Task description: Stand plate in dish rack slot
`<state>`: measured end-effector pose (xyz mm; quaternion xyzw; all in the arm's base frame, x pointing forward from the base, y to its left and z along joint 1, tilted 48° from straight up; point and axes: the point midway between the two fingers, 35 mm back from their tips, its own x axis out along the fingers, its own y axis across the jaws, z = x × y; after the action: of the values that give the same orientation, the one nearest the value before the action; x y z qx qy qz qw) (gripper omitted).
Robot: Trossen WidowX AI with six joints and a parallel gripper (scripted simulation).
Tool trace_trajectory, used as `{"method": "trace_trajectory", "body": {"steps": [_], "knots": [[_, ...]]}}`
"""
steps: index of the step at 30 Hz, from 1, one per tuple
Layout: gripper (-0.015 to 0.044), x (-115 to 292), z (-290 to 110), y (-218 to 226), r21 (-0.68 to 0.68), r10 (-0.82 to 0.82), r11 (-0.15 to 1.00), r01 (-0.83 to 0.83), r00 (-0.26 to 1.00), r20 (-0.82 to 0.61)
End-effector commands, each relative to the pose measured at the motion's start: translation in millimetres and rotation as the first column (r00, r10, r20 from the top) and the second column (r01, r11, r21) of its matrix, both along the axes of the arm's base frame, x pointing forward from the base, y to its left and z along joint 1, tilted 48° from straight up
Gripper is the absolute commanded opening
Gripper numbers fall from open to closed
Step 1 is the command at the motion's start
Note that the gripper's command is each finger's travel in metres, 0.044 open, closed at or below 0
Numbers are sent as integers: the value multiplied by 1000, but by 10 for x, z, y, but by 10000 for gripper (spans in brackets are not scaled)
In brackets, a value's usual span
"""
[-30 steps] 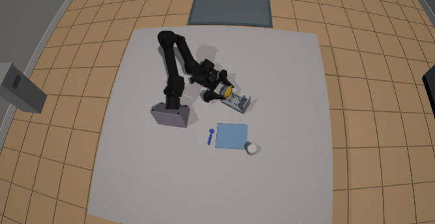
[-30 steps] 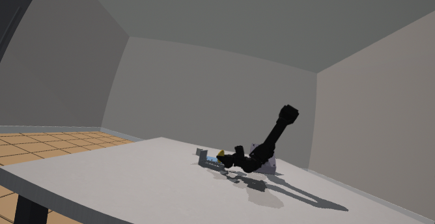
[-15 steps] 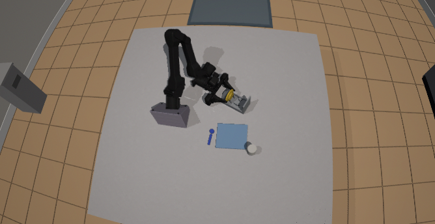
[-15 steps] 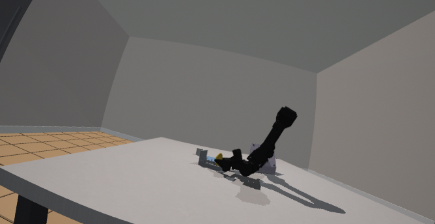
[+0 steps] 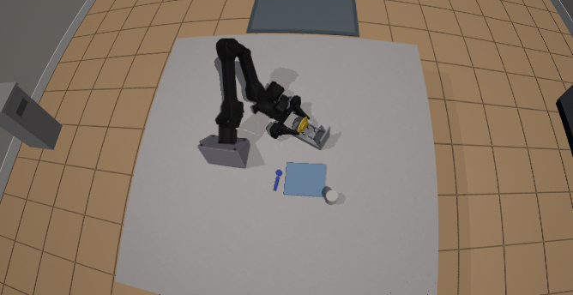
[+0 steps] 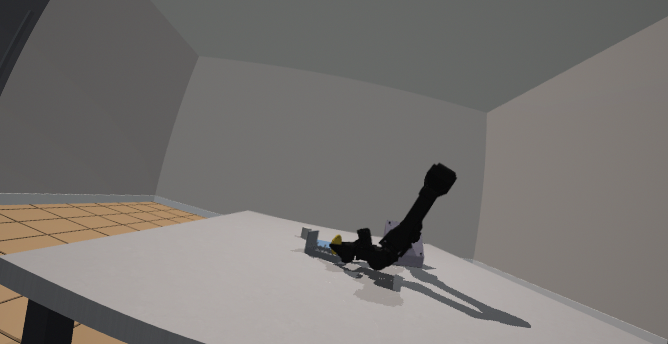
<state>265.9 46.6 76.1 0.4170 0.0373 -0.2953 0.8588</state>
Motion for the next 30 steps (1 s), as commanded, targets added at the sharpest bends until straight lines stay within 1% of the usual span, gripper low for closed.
{"method": "trace_trajectory", "body": {"steps": [1,9,17,24,30], "knots": [[184,0,0,0,0,0,1000,0,1000,0],[394,0,0,0,0,0,1000,0,1000,0],[400,7,37,-36,2,-2,1000,2,1000,-3],[400,-9,421,-436,12,-9,1000,9,1000,-18],[400,-103,775,-823,-14,-5,1000,5,1000,3]]}}
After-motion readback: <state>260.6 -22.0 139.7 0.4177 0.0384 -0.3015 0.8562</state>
